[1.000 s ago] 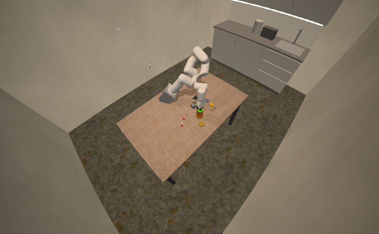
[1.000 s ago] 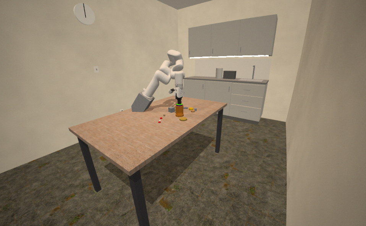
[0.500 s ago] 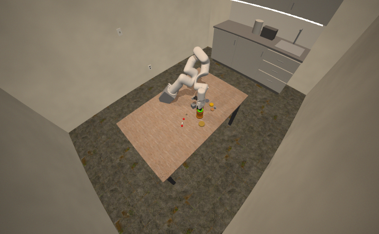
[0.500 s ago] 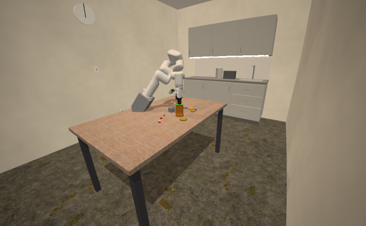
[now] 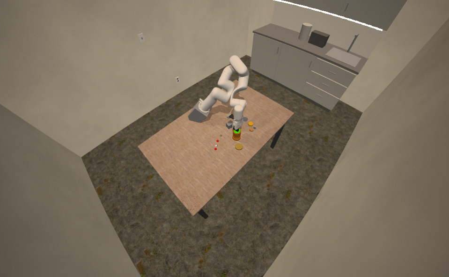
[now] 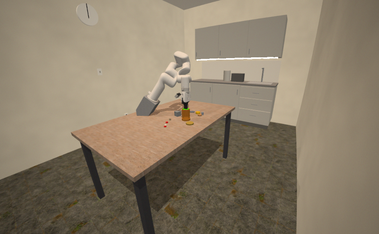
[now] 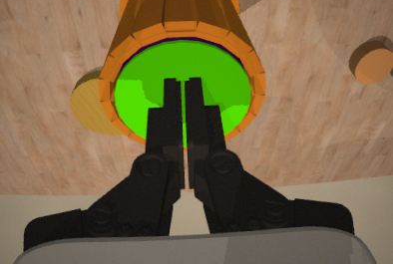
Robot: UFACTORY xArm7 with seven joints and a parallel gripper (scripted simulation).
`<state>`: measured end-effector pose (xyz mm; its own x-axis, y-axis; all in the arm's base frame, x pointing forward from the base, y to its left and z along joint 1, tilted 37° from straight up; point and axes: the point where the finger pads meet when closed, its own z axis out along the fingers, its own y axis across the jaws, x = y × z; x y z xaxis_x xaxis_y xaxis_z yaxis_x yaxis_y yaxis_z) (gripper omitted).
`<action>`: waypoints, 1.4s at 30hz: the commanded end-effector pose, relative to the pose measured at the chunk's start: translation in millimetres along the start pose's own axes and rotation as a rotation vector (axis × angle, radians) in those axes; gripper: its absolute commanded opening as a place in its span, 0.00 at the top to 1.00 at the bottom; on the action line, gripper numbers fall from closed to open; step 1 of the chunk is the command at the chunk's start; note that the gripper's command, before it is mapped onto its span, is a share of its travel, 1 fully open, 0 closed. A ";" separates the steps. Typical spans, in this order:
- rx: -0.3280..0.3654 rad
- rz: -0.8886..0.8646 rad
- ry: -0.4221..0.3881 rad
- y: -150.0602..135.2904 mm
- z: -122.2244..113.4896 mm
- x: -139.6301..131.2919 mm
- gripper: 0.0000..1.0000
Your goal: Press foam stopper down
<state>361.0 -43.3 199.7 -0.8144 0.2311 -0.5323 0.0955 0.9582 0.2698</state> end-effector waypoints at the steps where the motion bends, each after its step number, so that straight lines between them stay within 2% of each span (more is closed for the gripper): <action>1: 0.000 0.000 -0.002 0.0 2.8 -0.8 1.00; 42: 0.000 0.000 -0.002 -0.1 3.1 -0.8 1.00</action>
<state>364.4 -42.3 194.8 -0.8145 0.2309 -0.5322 0.0953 0.9582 0.2699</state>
